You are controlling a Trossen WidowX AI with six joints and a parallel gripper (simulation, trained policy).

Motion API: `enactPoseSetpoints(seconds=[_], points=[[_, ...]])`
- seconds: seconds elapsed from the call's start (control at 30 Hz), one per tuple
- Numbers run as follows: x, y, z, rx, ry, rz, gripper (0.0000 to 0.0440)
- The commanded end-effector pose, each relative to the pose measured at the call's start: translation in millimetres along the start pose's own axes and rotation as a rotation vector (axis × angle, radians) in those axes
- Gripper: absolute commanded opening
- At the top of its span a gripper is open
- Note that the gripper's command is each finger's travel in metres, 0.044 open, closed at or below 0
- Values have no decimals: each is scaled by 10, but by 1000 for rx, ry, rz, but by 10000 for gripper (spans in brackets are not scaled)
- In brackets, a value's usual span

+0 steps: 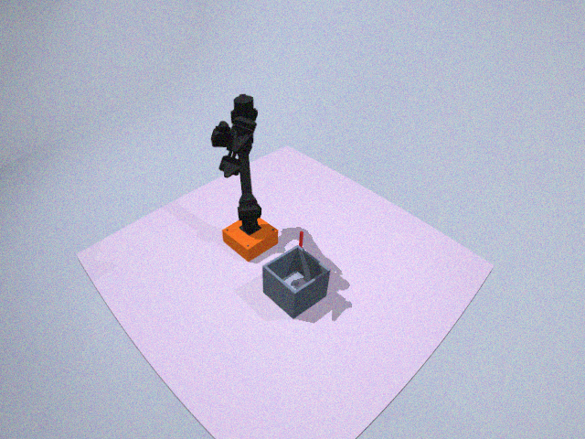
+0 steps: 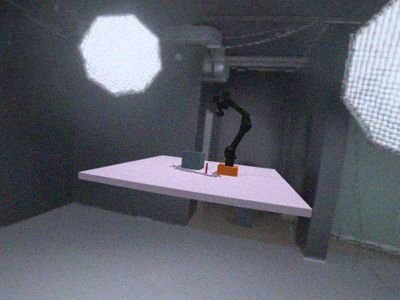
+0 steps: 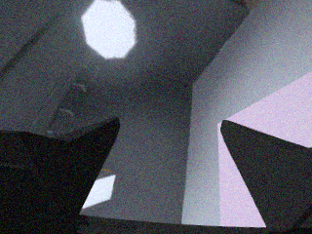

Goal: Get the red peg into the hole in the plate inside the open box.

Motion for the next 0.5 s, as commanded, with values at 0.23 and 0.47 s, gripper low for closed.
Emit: enactPoseSetpoints(seconds=[0.23, 0.47], points=[[76, -92, 340, -164, 197, 31, 440], [141, -168, 586, -263, 337, 83, 440]])
Point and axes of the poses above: the point midway between the two fingers, 35 mm back from their tips, its own x axis back along the fingers, its own y axis across the jaws, z = x × y, the point moved 10 cm from there along x, back along the fingers
